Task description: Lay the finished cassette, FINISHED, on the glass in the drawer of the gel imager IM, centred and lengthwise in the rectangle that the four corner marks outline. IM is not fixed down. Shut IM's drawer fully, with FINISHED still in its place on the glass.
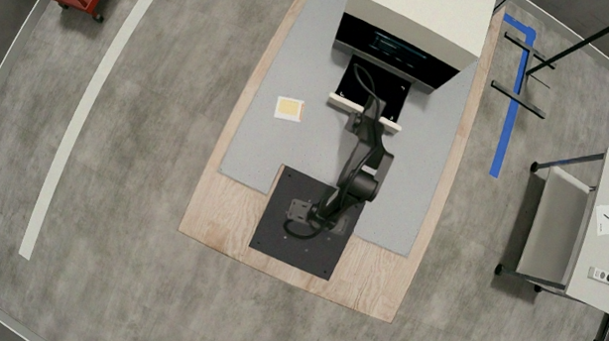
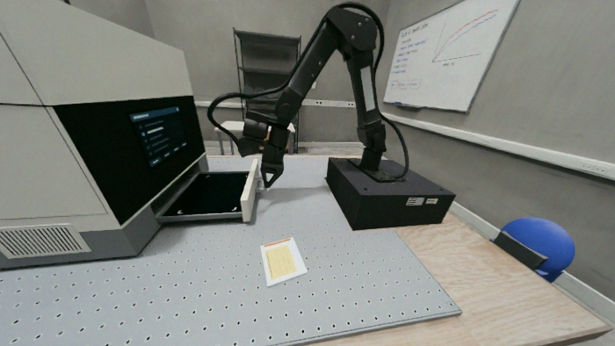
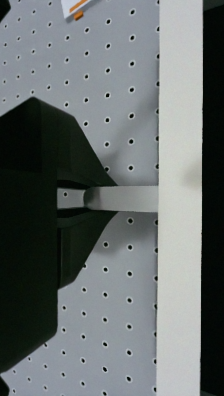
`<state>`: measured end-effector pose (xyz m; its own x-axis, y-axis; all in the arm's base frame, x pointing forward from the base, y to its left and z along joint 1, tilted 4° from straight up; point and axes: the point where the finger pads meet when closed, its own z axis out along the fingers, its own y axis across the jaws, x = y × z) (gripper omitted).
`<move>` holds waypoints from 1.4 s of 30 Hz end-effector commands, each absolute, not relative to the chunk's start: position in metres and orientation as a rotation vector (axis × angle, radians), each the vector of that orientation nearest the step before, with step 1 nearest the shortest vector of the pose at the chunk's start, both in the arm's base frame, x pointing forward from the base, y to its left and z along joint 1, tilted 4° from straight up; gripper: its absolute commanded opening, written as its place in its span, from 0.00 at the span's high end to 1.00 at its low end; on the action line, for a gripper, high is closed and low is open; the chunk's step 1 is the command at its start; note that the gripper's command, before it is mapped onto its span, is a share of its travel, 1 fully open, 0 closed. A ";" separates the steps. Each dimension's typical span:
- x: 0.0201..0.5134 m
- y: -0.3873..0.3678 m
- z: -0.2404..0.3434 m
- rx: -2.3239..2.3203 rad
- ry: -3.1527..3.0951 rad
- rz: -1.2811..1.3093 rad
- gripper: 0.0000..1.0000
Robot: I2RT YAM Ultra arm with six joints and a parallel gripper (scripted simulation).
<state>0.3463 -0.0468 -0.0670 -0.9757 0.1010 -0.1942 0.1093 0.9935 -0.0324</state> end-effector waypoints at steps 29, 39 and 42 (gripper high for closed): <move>0.365 -0.048 -0.048 0.165 2.886 -0.084 0.65; 0.363 -0.045 -0.036 0.157 2.886 -0.083 0.65; 0.362 -0.045 -0.032 0.157 2.886 -0.083 0.65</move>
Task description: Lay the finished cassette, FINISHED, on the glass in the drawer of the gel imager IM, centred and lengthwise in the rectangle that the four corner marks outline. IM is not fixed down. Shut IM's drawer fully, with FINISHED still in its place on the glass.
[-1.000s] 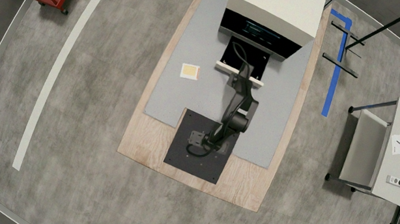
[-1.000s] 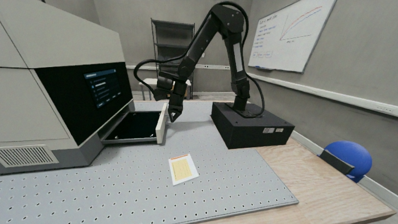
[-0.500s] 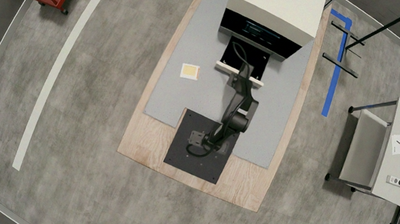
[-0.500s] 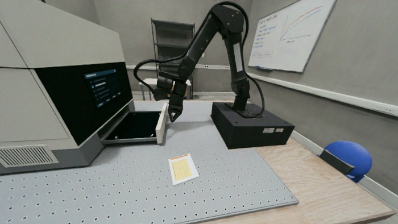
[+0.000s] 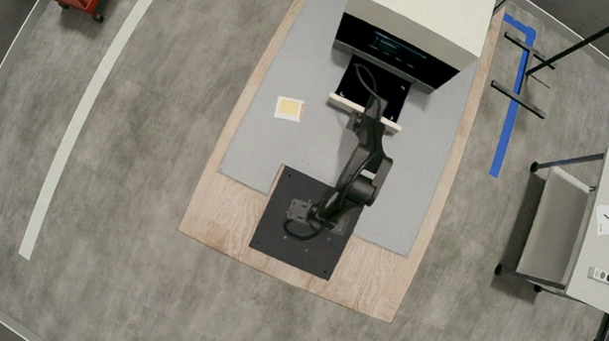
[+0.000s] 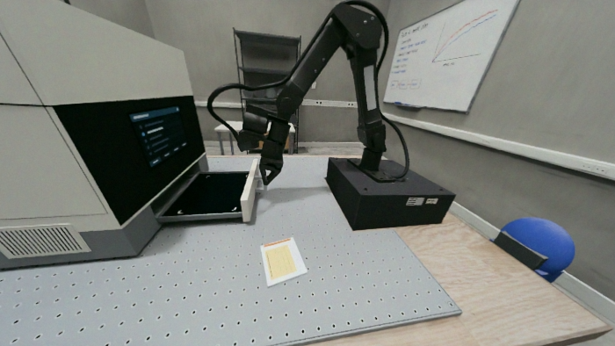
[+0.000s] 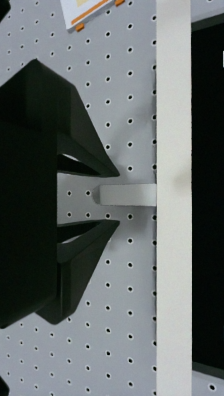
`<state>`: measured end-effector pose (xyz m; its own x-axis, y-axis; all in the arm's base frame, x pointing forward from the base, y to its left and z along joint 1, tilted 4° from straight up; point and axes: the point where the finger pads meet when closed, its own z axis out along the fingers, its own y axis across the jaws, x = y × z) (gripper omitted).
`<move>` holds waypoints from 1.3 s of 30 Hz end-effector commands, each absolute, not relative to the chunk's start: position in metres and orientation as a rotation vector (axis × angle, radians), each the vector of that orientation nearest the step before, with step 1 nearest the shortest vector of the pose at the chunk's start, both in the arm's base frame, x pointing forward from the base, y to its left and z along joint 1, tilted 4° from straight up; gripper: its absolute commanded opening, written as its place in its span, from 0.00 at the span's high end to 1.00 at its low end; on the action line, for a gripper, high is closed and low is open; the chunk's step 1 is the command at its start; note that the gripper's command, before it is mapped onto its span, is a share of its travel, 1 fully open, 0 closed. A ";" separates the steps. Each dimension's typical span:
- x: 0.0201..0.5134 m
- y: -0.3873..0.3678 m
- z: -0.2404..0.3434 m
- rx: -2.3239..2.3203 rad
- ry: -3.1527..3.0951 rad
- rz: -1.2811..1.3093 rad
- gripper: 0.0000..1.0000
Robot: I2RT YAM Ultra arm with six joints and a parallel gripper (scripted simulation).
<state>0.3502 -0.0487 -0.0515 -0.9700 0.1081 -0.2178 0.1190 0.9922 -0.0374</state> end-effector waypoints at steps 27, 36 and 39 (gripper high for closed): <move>0.354 -0.044 -0.002 0.161 2.886 -0.083 0.65; 0.351 -0.042 0.010 0.157 2.886 -0.083 0.65; 0.351 -0.042 0.011 0.157 2.886 -0.083 0.65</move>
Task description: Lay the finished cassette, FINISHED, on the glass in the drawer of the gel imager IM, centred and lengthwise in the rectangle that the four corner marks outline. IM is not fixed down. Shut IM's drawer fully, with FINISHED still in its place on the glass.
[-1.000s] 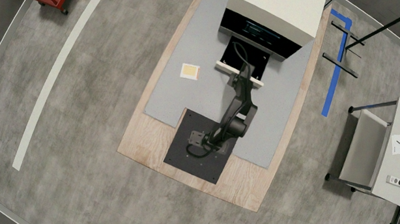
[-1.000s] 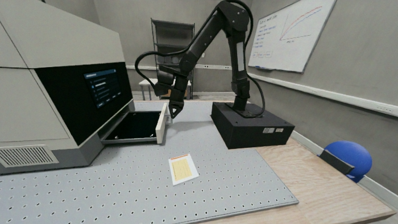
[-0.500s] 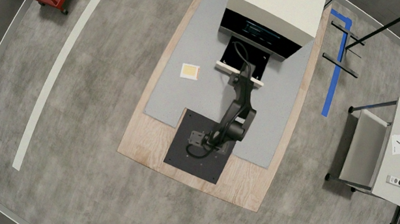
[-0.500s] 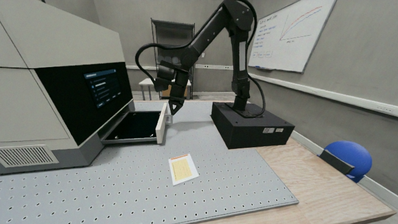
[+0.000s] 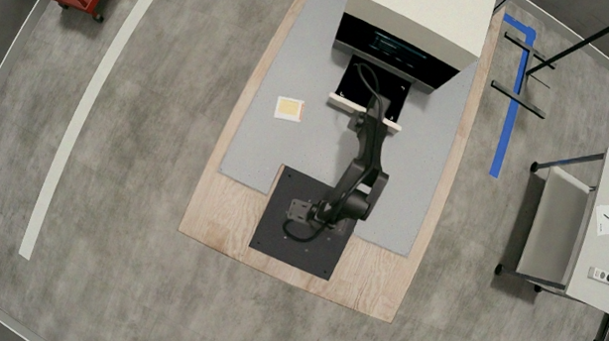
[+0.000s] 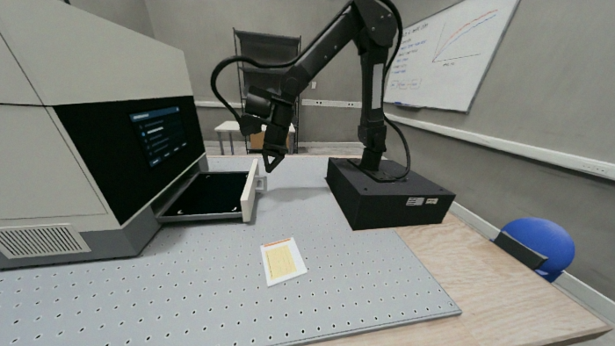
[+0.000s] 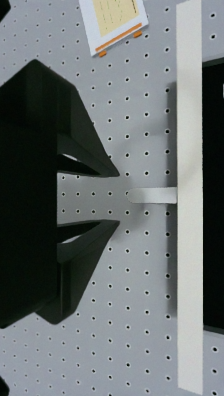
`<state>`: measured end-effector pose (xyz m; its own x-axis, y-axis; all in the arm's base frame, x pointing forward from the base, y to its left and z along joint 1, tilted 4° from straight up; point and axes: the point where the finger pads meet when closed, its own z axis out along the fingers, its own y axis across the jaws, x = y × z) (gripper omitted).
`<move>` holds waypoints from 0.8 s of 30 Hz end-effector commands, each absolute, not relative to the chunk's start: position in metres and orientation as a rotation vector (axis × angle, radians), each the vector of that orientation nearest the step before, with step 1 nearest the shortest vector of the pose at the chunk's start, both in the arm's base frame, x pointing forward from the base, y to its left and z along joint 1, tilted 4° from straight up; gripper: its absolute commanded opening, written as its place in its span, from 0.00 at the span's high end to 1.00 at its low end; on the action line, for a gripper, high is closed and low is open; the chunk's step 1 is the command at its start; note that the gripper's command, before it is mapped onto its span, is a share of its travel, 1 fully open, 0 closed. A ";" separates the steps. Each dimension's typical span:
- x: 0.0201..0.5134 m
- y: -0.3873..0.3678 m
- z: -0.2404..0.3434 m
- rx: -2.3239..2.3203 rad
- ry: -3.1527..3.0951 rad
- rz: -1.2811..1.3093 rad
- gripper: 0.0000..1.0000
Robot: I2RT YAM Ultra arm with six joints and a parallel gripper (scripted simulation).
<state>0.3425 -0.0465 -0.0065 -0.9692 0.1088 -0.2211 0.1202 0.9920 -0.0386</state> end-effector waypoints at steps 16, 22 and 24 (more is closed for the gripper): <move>0.348 -0.041 0.018 0.156 2.892 -0.082 0.65; 0.348 -0.041 0.018 0.156 2.892 -0.082 0.65; 0.348 -0.041 0.018 0.156 2.892 -0.082 0.65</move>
